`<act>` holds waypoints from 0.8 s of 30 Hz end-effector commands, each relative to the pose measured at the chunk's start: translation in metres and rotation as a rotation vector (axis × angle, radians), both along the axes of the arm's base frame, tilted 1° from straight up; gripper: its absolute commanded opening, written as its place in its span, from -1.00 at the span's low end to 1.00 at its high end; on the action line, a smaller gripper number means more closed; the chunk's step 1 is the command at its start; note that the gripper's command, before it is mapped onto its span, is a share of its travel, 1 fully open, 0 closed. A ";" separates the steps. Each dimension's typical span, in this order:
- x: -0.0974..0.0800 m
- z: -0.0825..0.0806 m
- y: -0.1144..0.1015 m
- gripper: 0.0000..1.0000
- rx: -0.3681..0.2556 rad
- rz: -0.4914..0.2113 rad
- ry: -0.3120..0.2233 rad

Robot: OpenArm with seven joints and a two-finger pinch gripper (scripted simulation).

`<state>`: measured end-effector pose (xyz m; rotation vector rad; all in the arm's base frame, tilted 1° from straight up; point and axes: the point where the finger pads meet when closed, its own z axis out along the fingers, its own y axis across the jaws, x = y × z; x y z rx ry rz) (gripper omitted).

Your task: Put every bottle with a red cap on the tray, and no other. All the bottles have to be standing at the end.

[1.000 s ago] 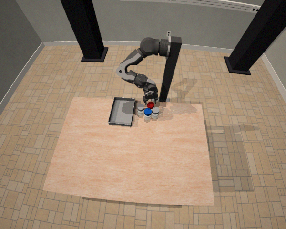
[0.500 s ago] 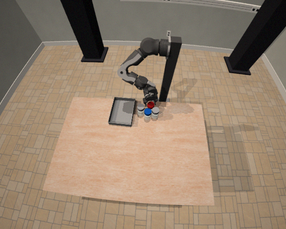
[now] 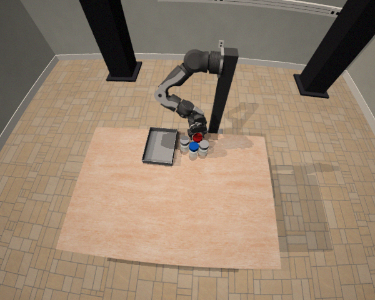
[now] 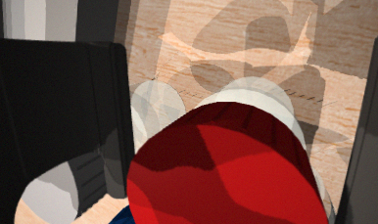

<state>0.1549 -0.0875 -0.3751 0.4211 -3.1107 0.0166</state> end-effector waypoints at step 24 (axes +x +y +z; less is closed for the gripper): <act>0.001 -0.001 0.001 -1.00 0.007 0.003 -0.002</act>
